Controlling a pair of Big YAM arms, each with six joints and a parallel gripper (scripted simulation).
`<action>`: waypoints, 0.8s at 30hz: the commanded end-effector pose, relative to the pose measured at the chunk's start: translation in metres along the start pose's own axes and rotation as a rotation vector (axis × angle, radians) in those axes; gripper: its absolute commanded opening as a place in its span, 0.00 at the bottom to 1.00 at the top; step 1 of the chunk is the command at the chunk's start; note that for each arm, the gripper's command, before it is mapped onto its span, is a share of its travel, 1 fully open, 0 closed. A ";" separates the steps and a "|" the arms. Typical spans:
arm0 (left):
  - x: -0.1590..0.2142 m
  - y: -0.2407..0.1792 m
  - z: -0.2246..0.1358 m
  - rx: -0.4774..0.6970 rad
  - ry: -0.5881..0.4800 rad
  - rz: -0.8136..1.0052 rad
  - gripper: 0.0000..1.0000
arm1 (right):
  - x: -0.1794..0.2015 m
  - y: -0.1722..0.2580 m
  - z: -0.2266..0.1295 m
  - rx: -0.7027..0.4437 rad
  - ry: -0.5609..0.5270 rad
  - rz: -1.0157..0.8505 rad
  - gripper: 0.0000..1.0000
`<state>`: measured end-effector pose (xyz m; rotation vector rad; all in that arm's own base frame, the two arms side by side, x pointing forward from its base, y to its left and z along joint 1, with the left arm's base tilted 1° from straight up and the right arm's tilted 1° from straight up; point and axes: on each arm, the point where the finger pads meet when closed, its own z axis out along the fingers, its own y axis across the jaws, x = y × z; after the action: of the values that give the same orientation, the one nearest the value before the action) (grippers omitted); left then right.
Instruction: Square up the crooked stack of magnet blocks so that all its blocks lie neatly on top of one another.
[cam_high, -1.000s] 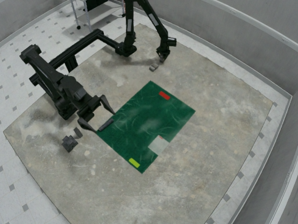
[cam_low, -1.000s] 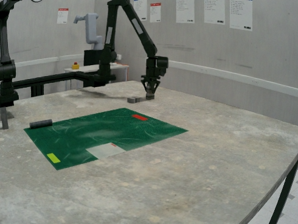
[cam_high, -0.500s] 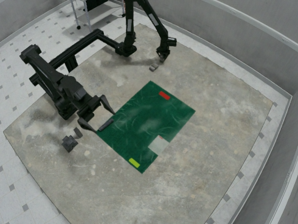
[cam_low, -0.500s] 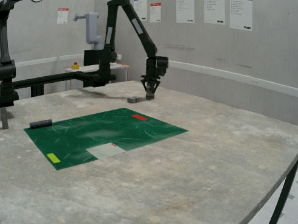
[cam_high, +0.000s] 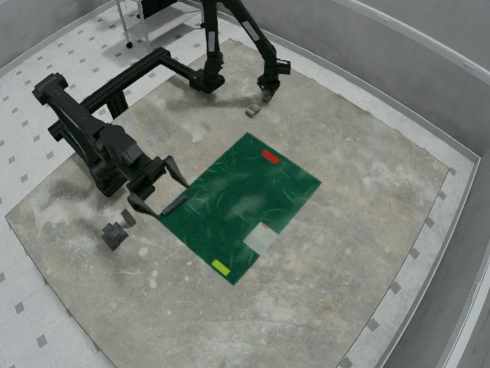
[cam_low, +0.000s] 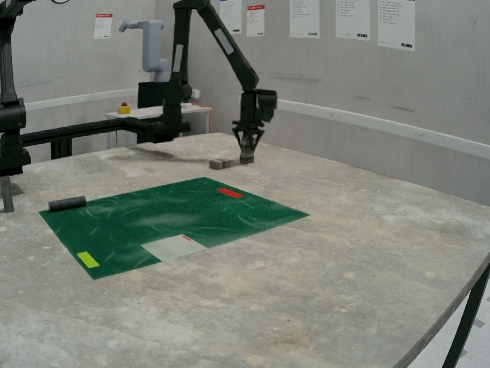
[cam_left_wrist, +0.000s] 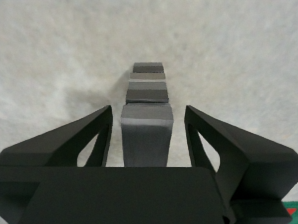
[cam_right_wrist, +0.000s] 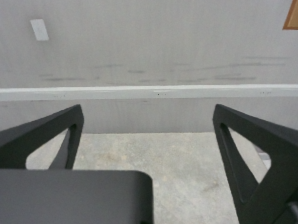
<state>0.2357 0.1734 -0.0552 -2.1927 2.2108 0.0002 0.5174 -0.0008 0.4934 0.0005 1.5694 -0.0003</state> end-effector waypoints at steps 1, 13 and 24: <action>0.002 -0.001 -0.002 -0.001 0.003 0.021 0.59 | -0.022 -0.006 0.003 0.010 -0.025 0.014 1.00; -0.002 -0.007 -0.002 0.006 -0.003 0.020 0.30 | -0.022 -0.006 0.003 0.010 -0.025 0.014 1.00; -0.002 -0.007 -0.002 0.006 -0.003 0.019 0.30 | -0.022 -0.006 0.003 0.010 -0.025 0.014 1.00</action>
<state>0.2348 0.1727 -0.0556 -2.1930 2.2145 0.0008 0.5174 -0.0008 0.4934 0.0005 1.5694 -0.0003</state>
